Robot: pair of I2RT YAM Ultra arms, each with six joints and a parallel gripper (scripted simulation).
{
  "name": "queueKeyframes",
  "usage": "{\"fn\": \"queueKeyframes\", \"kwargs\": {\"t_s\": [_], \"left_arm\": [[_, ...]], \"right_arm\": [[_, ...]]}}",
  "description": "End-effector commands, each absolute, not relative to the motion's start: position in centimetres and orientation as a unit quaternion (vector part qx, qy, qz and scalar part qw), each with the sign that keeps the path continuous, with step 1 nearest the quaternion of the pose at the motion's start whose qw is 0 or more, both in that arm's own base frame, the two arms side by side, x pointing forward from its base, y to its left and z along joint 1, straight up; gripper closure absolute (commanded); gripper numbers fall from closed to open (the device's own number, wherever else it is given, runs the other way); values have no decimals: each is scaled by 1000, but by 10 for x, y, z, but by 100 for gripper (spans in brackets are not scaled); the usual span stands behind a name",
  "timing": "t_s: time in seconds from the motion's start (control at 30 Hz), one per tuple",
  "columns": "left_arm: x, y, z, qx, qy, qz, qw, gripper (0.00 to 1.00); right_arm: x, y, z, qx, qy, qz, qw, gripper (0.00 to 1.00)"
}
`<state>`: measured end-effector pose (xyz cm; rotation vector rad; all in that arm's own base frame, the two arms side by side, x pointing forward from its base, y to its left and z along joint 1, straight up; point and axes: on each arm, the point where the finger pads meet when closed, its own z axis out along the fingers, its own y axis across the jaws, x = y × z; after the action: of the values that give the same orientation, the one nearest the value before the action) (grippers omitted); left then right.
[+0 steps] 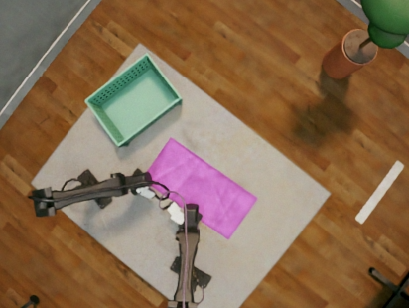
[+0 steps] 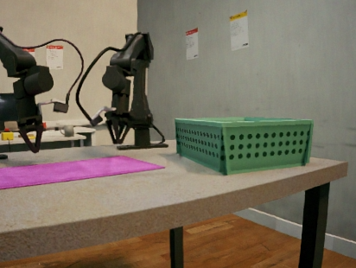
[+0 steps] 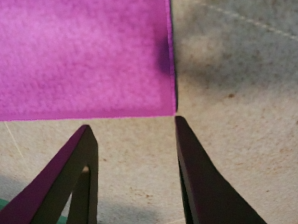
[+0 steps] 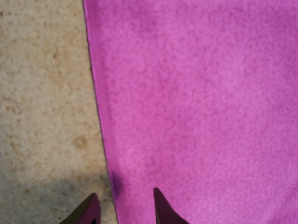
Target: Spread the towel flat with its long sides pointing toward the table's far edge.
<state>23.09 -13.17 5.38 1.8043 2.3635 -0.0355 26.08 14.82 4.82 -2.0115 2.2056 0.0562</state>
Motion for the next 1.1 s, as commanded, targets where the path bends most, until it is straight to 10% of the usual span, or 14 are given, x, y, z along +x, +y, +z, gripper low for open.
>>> {"fn": "queueKeyframes", "kwargs": {"t_s": [0.0,1.07], "left_arm": [[233,-134,60,612,786,-8,85,66],[225,-133,2,609,790,-15,72,66]], "right_arm": [[267,153,66,-679,728,13,95,66],[261,144,1,-674,734,22,72,66]]}}
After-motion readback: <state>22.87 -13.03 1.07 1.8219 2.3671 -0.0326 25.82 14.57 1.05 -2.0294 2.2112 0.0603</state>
